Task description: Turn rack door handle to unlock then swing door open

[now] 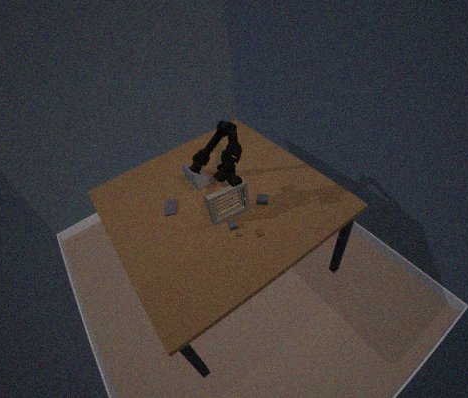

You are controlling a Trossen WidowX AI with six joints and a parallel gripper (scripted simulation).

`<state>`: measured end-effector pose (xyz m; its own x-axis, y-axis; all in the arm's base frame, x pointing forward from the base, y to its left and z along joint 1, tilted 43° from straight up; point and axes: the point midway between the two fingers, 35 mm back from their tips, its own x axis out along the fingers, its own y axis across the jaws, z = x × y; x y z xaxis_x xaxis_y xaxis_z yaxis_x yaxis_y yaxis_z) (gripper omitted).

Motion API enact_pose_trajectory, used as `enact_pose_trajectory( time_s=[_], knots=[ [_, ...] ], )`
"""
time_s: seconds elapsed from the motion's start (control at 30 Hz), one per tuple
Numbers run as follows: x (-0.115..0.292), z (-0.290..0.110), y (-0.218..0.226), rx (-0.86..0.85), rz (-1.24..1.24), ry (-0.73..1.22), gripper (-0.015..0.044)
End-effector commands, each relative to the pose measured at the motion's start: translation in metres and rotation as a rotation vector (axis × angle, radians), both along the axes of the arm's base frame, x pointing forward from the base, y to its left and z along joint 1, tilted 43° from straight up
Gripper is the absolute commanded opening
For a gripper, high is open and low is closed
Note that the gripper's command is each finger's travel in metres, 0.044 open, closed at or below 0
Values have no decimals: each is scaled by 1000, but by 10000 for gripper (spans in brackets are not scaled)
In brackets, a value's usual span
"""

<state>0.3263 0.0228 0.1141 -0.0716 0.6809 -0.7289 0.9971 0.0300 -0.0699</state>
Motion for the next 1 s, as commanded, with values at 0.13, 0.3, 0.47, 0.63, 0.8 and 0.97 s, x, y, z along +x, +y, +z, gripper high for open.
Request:
enact_pose_trajectory(
  time_s=[0.13,0.3,0.47,0.63,0.8,0.97],
  knots=[
    [-10,-2,-4,7,114,-106,24],
    [-17,-4,-7,14,182,-168,24],
    [-25,-6,-10,20,243,-224,24],
    [-34,-9,-14,25,302,-279,24],
    [-43,-12,-18,31,359,-331,24],
    [-52,-16,-23,36,413,-380,24]
  ],
)
